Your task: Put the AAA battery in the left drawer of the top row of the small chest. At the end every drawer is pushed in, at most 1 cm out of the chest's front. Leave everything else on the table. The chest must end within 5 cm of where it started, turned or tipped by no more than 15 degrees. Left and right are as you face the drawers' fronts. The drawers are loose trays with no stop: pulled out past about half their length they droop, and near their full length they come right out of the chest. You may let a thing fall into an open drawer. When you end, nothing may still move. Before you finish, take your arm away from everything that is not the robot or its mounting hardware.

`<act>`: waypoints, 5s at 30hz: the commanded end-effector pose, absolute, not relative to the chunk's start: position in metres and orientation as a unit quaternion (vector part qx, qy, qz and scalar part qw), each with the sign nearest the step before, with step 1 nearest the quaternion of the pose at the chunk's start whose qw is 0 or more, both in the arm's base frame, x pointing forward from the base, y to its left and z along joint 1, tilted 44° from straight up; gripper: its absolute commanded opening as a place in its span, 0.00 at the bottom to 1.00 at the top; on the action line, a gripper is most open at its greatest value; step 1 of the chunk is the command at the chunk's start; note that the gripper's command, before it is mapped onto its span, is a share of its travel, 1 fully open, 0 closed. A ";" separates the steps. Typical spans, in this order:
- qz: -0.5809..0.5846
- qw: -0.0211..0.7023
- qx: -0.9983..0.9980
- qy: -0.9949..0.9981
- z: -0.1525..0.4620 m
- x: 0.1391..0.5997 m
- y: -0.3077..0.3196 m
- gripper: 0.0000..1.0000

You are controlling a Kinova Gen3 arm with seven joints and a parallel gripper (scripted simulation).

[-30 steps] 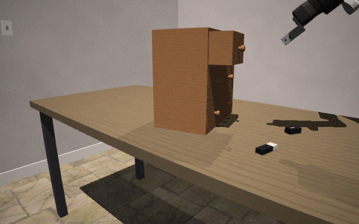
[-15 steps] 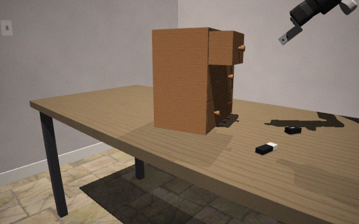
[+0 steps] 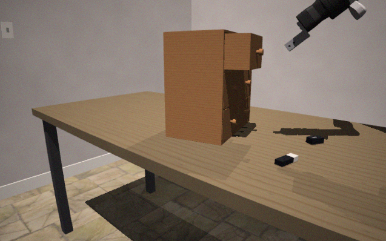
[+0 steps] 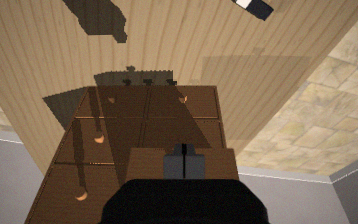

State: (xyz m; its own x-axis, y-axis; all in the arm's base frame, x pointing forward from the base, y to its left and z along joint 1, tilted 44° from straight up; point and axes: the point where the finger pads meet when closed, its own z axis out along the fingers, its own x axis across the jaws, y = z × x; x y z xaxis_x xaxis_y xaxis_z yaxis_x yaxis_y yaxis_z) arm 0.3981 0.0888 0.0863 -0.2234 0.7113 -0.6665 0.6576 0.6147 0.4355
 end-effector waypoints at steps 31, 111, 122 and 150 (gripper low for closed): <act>0.025 0.443 0.443 0.779 0.075 0.418 0.082 0.00; 0.025 0.443 0.443 0.779 0.070 0.446 0.086 0.00; 0.025 0.443 0.443 0.779 0.067 0.465 0.089 0.00; 0.025 0.443 0.443 0.779 0.059 0.505 0.094 0.00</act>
